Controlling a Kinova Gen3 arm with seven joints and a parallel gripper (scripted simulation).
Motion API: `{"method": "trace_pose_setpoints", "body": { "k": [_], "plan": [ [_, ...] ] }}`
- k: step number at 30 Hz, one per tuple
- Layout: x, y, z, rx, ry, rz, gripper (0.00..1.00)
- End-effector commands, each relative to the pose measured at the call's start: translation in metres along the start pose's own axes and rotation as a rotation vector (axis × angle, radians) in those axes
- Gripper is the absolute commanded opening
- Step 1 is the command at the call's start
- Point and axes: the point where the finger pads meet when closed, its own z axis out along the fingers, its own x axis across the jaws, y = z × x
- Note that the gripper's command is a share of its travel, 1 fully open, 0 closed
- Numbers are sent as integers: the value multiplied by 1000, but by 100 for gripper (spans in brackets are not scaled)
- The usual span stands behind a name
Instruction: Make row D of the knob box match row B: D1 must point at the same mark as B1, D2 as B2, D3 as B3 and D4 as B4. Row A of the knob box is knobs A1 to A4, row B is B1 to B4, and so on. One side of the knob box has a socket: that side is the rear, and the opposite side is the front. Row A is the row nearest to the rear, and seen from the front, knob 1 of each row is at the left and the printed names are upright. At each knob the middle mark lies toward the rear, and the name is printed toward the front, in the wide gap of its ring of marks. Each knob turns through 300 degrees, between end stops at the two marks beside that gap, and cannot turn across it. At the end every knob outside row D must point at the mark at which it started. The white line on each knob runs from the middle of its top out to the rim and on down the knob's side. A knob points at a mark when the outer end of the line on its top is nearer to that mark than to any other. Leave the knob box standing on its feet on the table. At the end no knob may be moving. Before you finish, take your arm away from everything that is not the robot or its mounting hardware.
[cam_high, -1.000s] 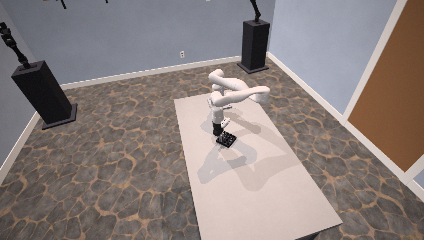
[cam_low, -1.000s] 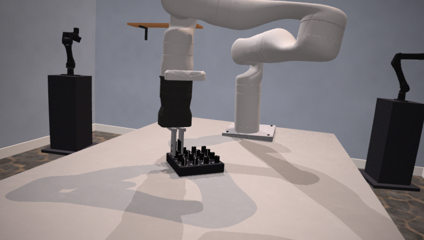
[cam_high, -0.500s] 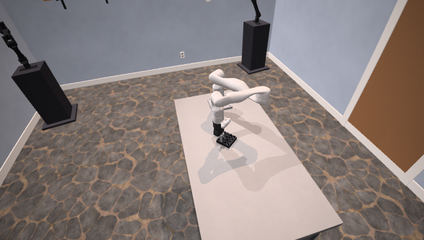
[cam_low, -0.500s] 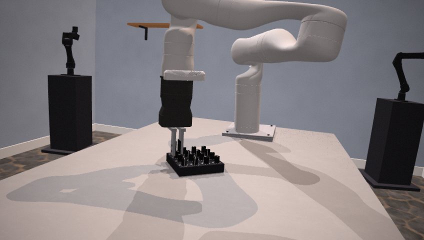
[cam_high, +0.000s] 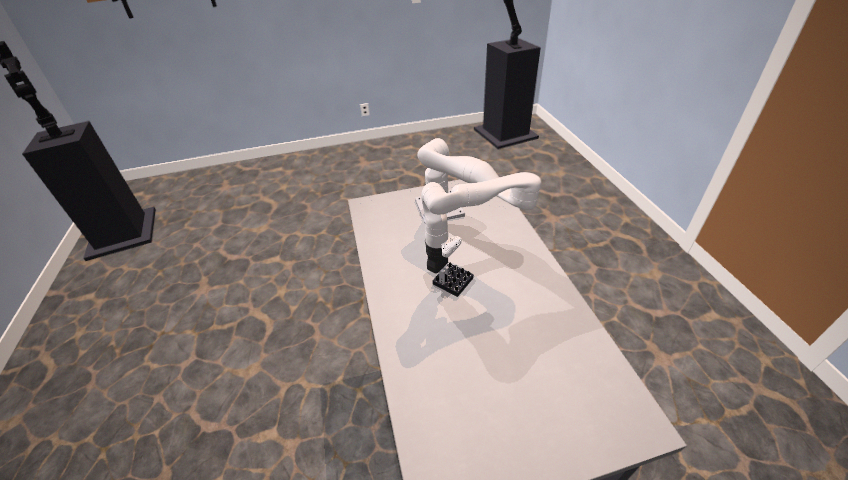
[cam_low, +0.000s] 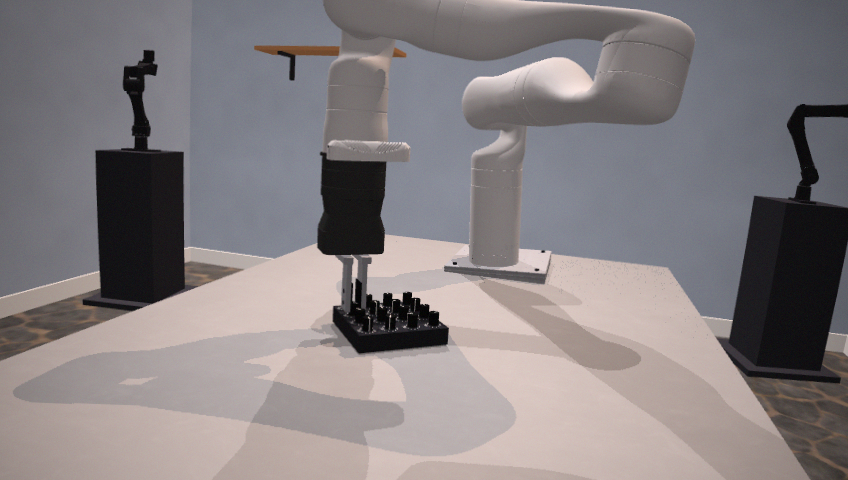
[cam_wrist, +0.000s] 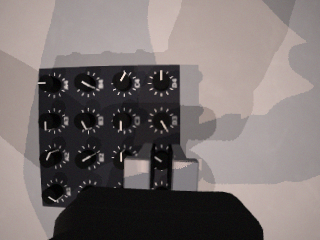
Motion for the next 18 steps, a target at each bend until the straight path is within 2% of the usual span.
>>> {"method": "trace_pose_setpoints", "body": {
  "k": [1, 9, 10, 18],
  "plan": [
    [0, 0, -1, 1, 0, 0, 30],
    [0, 0, -1, 1, 0, 0, 30],
    [0, 0, -1, 1, 0, 0, 46],
    [0, 0, -1, 1, 0, 0, 46]
  ]
}}
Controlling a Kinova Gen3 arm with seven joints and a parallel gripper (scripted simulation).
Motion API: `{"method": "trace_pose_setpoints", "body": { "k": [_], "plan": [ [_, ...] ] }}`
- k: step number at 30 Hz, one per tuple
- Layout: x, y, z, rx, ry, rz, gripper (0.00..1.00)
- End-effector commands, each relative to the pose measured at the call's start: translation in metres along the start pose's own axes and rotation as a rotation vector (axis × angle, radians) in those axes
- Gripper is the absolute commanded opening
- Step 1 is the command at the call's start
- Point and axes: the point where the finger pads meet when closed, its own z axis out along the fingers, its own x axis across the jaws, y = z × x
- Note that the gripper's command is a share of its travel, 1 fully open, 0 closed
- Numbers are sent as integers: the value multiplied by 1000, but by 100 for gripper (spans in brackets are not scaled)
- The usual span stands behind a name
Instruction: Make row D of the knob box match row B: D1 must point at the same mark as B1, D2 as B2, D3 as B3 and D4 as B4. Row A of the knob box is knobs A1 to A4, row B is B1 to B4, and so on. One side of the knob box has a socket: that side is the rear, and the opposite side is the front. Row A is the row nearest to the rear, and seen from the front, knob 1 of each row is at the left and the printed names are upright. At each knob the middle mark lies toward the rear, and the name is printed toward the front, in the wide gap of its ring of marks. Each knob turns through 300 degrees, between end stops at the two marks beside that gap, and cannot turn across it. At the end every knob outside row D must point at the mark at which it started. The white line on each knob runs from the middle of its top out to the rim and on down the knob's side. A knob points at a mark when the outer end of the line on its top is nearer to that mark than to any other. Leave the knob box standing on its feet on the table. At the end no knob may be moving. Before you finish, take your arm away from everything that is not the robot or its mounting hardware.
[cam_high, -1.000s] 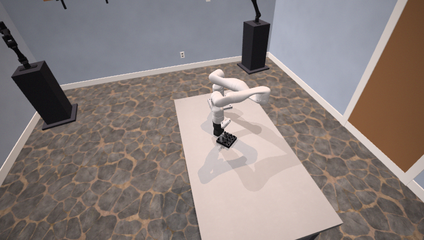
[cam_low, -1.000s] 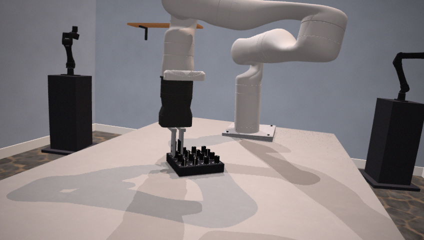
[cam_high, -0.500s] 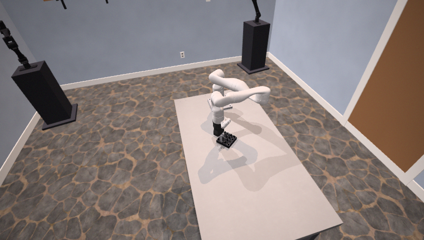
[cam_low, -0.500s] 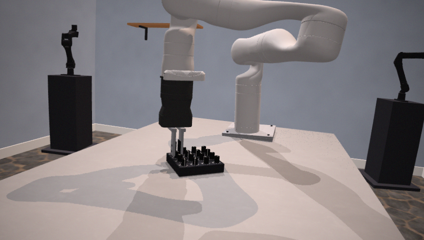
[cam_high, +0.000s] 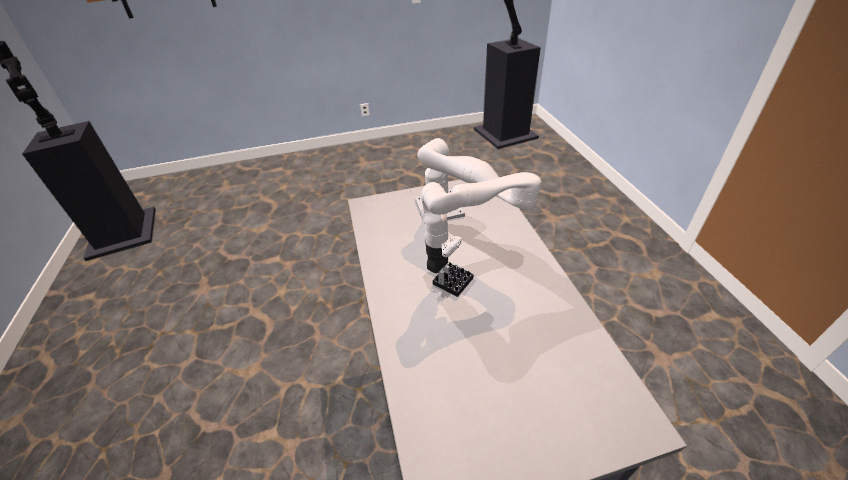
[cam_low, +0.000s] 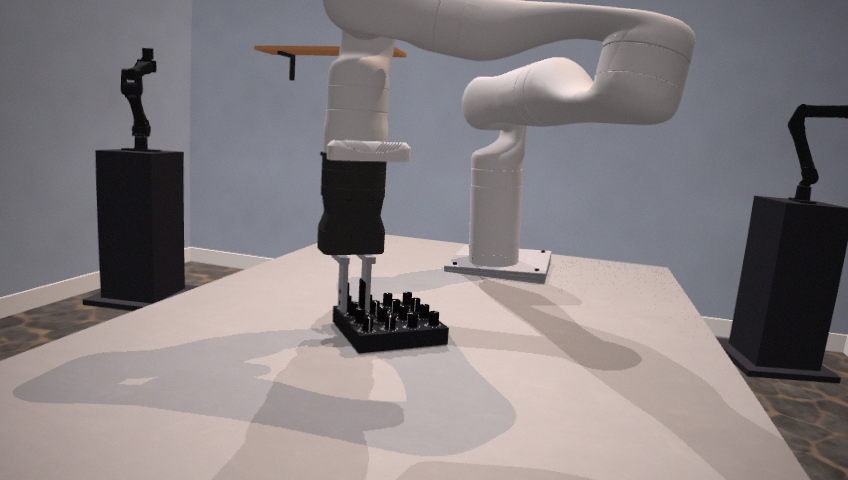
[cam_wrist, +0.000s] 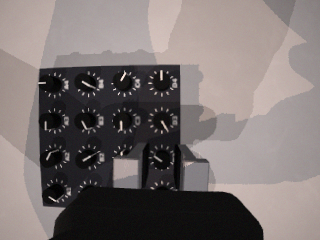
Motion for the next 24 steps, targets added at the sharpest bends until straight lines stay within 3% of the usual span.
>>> {"method": "trace_pose_setpoints", "body": {
  "k": [1, 17, 24],
  "plan": [
    [0, 0, -1, 1, 1, 0, 46],
    [0, 0, -2, 1, 1, 0, 46],
    [0, 0, -16, 1, 1, 0, 46]
  ]
}}
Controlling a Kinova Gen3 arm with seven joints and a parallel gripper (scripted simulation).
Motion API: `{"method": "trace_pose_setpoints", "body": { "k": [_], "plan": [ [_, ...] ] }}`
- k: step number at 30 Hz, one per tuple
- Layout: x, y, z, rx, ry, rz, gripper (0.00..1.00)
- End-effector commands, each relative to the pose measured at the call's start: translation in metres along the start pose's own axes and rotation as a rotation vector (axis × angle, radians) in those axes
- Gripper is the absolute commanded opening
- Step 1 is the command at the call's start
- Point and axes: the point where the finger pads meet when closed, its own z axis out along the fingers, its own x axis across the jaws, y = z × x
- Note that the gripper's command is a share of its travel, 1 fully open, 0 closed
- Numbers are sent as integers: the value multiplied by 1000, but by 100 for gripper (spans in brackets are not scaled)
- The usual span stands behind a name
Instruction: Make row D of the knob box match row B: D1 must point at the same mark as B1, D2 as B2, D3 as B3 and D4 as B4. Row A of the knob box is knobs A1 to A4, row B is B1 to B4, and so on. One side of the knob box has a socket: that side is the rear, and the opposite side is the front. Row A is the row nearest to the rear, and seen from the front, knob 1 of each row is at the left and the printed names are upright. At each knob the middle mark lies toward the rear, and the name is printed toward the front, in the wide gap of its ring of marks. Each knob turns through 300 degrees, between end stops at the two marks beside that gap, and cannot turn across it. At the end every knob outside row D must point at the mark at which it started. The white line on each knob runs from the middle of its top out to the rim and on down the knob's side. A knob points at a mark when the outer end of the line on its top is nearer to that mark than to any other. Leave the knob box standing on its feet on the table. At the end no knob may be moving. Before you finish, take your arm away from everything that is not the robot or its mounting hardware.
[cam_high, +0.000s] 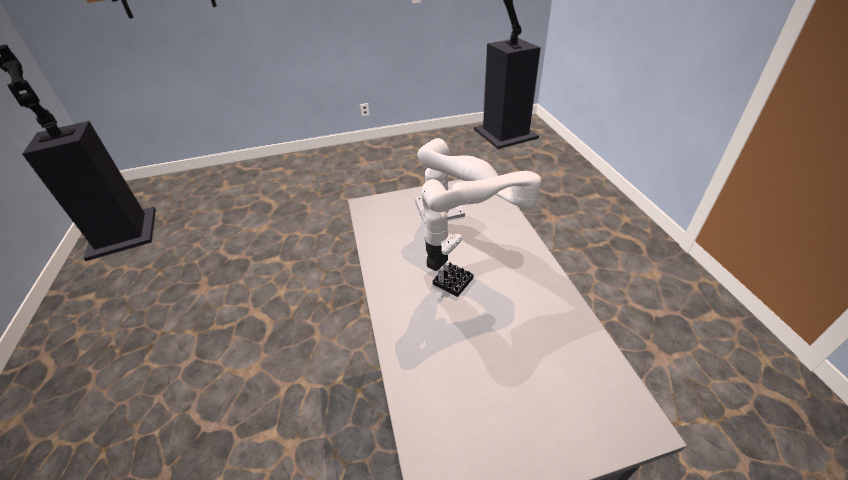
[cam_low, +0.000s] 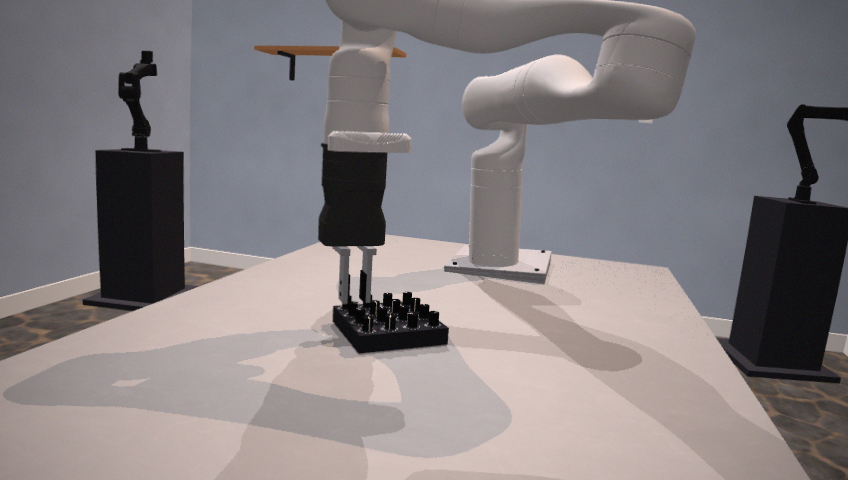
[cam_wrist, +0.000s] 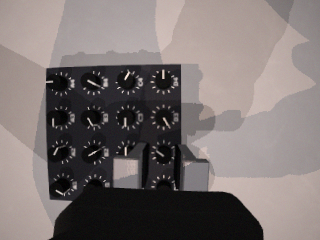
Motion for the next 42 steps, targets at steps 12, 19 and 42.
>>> {"method": "trace_pose_setpoints", "body": {
  "k": [12, 19, 42],
  "plan": [
    [1, -2, -28, 8, 4, -1, 46],
    [1, -2, -29, 8, 4, -1, 46],
    [0, -3, -30, 7, 3, -106, 46]
  ]
}}
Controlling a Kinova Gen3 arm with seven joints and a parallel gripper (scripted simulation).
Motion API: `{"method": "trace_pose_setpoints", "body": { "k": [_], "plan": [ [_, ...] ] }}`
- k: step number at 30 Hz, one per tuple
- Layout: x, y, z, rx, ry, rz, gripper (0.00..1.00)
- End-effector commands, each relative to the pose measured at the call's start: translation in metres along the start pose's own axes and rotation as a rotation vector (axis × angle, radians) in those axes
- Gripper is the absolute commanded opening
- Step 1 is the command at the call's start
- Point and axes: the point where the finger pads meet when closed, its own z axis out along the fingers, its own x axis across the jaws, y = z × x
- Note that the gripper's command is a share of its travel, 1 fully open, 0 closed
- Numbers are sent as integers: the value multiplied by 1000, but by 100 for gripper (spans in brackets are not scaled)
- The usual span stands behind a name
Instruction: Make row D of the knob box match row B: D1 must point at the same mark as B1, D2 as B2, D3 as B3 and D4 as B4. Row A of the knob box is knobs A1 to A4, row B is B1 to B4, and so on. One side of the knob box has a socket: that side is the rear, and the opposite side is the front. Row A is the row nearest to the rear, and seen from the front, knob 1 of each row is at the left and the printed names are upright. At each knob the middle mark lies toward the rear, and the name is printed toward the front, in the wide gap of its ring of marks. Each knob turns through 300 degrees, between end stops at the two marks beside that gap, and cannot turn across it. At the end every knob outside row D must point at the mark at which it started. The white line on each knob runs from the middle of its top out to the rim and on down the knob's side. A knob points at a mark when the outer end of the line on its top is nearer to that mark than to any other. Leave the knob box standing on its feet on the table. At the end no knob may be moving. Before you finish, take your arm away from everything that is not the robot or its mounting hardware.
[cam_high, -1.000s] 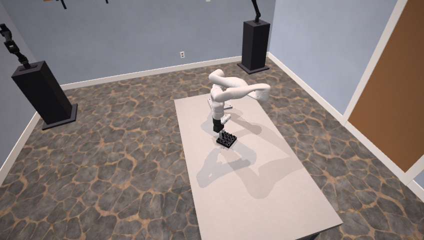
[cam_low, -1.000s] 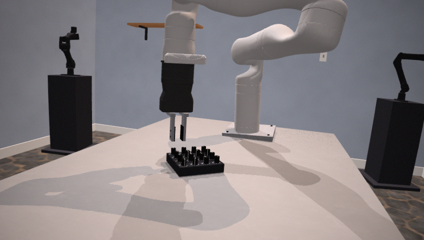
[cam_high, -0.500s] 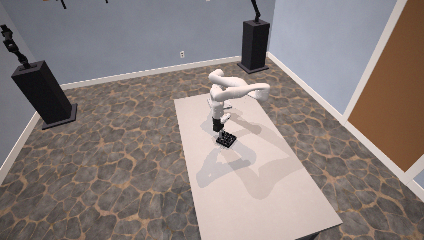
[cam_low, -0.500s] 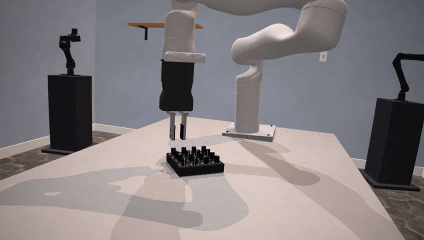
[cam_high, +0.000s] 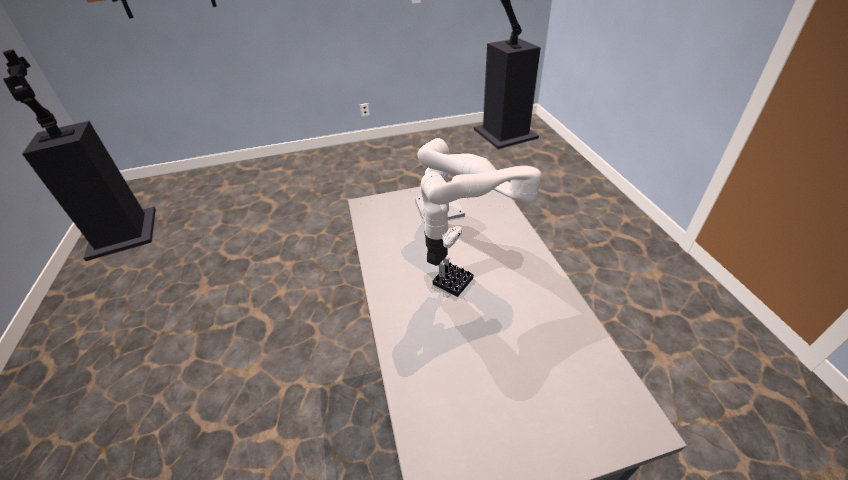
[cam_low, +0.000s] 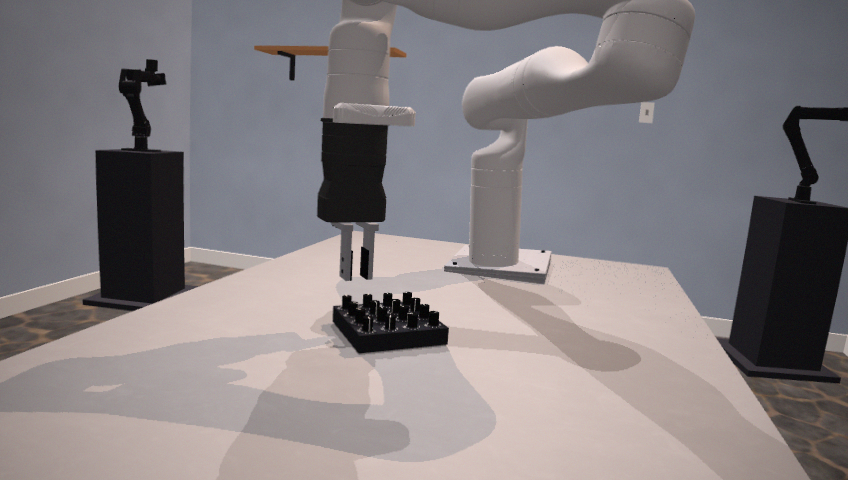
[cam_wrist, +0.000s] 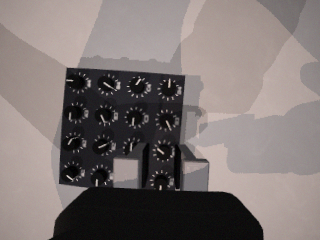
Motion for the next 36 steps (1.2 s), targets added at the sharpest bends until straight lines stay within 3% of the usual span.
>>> {"method": "trace_pose_setpoints", "body": {
  "k": [1, 19, 34, 36],
  "plan": [
    [0, -1, -1, 3, 1, -17, 46],
    [-3, -4, -6, 2, -3, -442, 46],
    [-4, -3, -13, 2, -2, -1033, 46],
    [-4, -3, -13, 2, -2, -1033, 46]
  ]
}}
